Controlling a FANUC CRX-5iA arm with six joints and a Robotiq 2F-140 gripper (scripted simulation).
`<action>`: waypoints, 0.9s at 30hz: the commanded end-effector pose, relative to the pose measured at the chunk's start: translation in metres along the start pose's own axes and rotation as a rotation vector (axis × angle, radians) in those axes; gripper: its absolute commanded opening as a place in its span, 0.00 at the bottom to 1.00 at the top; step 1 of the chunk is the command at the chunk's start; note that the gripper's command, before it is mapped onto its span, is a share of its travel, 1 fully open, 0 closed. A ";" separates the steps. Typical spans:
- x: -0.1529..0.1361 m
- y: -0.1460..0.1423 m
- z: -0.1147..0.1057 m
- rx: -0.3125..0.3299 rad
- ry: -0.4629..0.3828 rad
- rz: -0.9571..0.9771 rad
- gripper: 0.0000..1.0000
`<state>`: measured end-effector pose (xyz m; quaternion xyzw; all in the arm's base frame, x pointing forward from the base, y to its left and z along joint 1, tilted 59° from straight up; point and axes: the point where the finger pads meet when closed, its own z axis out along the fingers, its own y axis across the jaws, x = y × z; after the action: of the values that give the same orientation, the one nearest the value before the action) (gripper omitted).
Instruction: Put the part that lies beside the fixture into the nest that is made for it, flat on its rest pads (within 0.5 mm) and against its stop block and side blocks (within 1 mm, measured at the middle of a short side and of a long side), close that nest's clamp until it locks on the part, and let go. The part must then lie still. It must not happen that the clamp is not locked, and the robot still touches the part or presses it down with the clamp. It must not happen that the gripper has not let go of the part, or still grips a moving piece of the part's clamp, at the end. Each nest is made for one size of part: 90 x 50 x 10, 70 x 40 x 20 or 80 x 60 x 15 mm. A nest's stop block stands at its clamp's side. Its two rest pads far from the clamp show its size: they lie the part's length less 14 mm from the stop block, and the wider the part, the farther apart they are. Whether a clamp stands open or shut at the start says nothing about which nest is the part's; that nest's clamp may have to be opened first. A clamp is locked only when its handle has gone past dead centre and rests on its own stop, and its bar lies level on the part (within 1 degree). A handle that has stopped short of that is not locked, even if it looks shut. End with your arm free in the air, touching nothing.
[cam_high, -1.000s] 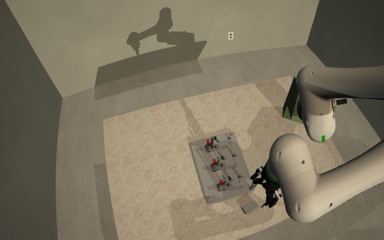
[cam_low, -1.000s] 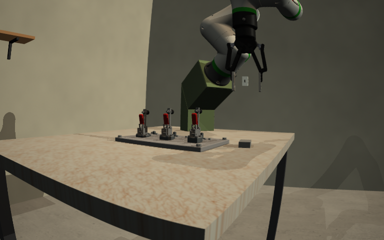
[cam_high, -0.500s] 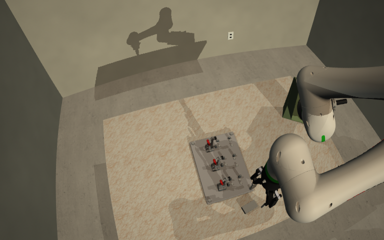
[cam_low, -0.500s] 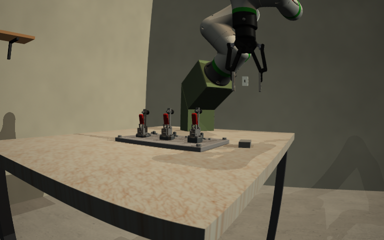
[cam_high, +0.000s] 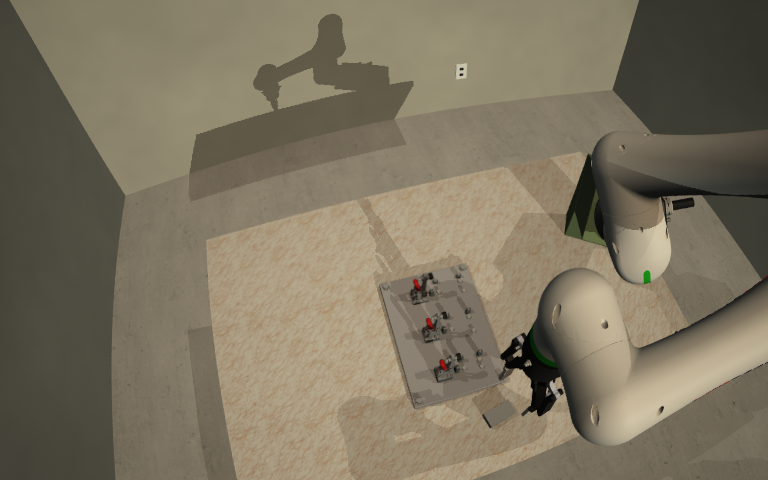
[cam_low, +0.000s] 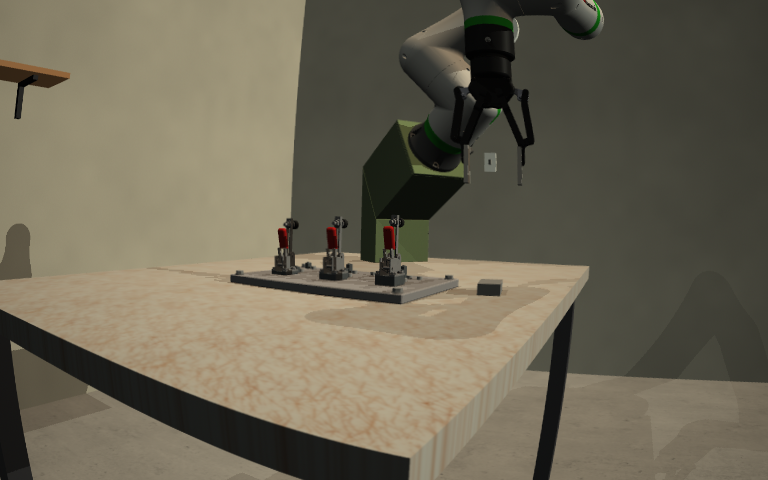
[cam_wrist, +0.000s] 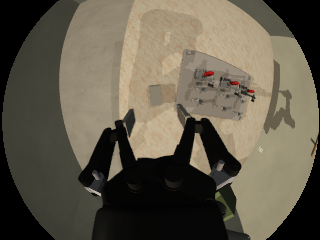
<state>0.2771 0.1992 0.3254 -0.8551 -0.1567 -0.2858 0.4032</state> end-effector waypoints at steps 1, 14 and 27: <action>0.000 0.000 0.004 -0.001 0.001 0.000 0.58; 0.000 0.000 0.029 -0.001 0.001 0.000 0.58; 0.000 0.000 0.070 -0.001 0.001 0.000 0.58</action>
<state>0.2969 0.2432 0.2964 -0.8523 -0.1605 -0.2834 0.4093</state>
